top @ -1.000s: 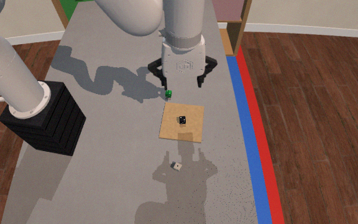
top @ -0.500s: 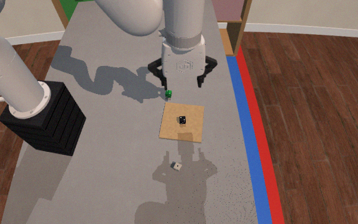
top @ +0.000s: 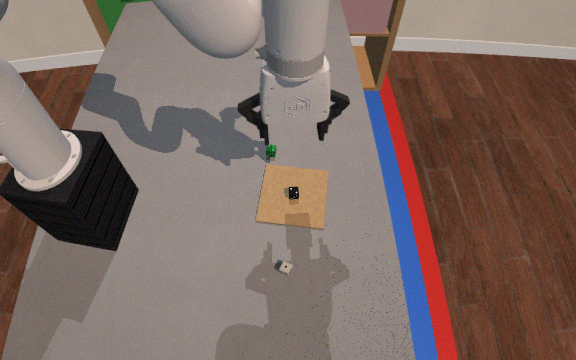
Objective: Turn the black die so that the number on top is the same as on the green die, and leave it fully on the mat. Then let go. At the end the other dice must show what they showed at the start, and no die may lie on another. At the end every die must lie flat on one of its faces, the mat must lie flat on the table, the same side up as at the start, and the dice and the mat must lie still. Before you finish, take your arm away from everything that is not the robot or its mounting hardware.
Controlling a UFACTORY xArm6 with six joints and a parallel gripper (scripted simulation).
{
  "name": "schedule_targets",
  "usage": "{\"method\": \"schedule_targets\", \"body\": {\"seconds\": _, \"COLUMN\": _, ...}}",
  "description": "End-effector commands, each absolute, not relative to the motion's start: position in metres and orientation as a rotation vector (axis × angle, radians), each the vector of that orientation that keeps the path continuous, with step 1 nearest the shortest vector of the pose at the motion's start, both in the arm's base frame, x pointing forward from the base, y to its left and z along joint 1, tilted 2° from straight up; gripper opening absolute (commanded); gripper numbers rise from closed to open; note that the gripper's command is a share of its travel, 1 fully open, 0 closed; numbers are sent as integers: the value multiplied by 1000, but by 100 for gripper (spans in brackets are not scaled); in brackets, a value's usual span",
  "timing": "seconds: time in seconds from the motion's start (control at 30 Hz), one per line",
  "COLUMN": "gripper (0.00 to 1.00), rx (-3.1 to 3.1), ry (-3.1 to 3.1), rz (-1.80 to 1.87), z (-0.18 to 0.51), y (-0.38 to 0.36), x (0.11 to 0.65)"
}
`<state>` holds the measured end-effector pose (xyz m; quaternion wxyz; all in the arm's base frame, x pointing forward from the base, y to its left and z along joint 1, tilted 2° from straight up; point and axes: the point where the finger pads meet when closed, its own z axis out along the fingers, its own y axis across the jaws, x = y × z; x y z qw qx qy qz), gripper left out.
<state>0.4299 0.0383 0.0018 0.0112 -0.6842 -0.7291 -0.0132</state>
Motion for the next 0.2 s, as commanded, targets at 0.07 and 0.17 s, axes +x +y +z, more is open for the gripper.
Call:
{"method": "schedule_targets", "body": {"seconds": 0.07, "gripper": 100, "rx": -2136, "ry": -2276, "rz": -46, "z": 3, "y": 38, "x": 431}}
{"method": "schedule_targets", "body": {"seconds": 0.17, "gripper": 100, "rx": -2136, "ry": -2276, "rz": -46, "z": 3, "y": 38, "x": 431}}
